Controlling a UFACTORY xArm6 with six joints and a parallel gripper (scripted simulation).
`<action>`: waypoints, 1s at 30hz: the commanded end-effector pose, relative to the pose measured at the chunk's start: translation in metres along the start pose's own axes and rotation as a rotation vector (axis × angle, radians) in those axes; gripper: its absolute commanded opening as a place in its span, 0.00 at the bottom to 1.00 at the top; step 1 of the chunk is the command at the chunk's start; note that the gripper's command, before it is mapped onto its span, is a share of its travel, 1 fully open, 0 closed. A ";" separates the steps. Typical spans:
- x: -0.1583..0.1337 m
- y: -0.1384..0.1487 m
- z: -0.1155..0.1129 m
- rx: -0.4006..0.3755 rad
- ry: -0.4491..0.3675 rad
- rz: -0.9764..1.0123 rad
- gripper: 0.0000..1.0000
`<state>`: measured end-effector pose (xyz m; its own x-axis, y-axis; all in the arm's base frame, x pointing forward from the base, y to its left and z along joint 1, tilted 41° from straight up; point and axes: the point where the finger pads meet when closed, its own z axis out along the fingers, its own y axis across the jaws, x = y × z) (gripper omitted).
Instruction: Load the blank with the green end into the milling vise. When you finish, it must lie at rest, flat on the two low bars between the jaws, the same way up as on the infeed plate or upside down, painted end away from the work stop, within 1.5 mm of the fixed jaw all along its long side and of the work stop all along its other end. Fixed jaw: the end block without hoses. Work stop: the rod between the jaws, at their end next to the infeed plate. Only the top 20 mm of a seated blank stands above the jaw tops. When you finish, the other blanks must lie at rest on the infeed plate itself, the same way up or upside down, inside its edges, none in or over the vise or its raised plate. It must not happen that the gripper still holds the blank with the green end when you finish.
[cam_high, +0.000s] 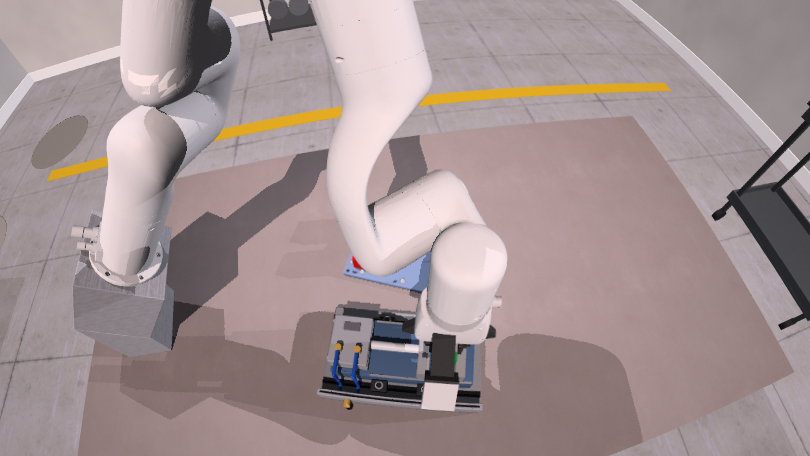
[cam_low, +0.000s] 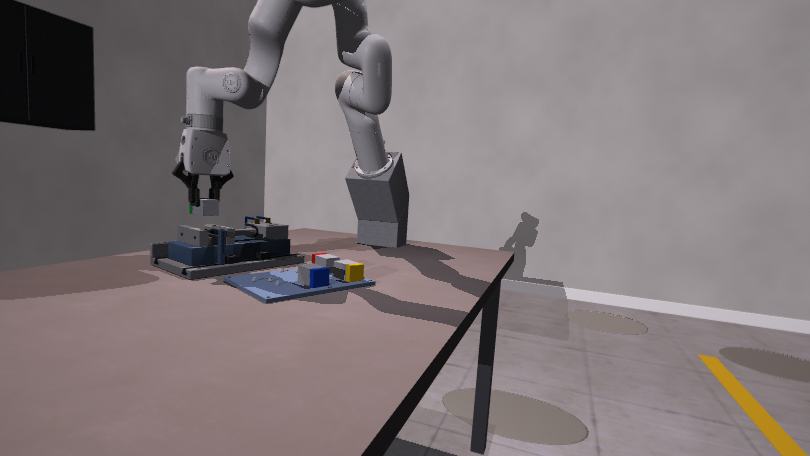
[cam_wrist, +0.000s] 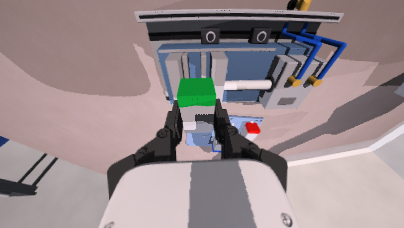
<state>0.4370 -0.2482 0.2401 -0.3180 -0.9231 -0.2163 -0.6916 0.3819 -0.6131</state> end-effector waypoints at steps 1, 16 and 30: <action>0.000 -0.001 -0.001 0.003 0.001 -0.001 0.00; -0.001 -0.001 -0.001 0.003 0.001 -0.001 0.00; -0.003 0.000 0.029 0.003 0.001 -0.001 0.00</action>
<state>0.4521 -0.2460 0.2212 -0.3188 -0.9229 -0.2158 -0.6932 0.3823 -0.6110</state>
